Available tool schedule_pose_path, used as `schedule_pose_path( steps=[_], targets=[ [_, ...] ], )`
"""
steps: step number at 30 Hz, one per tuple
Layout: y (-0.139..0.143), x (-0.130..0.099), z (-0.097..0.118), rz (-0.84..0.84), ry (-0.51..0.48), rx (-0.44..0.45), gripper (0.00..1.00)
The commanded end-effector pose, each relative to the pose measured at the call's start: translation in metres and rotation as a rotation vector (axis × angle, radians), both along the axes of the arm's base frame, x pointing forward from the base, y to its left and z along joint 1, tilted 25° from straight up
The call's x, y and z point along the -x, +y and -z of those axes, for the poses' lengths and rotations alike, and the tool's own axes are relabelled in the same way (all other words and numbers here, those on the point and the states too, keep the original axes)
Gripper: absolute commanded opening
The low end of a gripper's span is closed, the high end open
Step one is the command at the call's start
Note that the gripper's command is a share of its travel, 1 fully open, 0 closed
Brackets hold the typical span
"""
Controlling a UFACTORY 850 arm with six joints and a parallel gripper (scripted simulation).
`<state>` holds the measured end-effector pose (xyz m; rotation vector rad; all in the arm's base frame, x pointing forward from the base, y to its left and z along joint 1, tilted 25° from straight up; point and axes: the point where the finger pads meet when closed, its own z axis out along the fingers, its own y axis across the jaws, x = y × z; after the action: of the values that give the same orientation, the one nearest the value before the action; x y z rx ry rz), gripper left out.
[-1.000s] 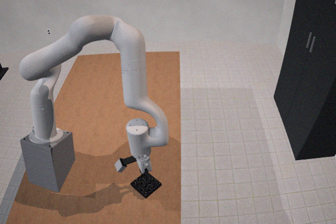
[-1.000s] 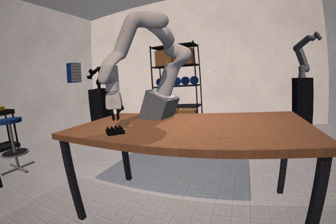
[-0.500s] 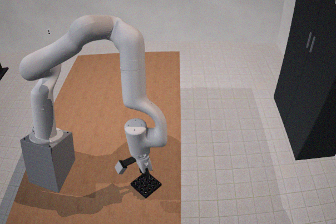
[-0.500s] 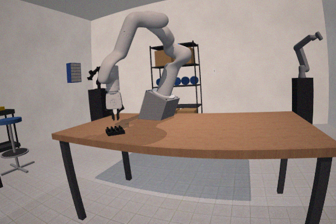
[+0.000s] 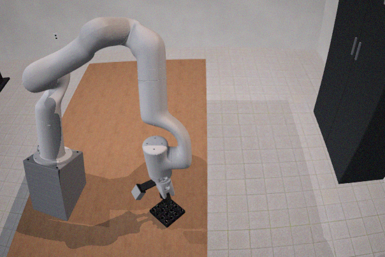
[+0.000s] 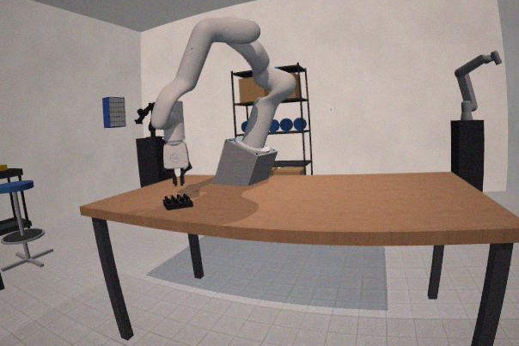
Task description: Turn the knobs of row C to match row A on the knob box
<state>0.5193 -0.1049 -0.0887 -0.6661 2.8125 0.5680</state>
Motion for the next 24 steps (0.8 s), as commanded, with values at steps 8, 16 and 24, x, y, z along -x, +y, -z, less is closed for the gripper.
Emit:
schedule_pose_path(
  steps=[8,16,24],
  targets=[
    [-0.0006,-0.0008,-0.0006,0.0,-0.002,0.001,0.19],
    [-0.0005,-0.0008,-0.0005,0.0,-0.002,0.001,0.19],
    [0.0005,-0.0011,0.0018,0.001,-0.002,0.001,0.19]
  ],
)
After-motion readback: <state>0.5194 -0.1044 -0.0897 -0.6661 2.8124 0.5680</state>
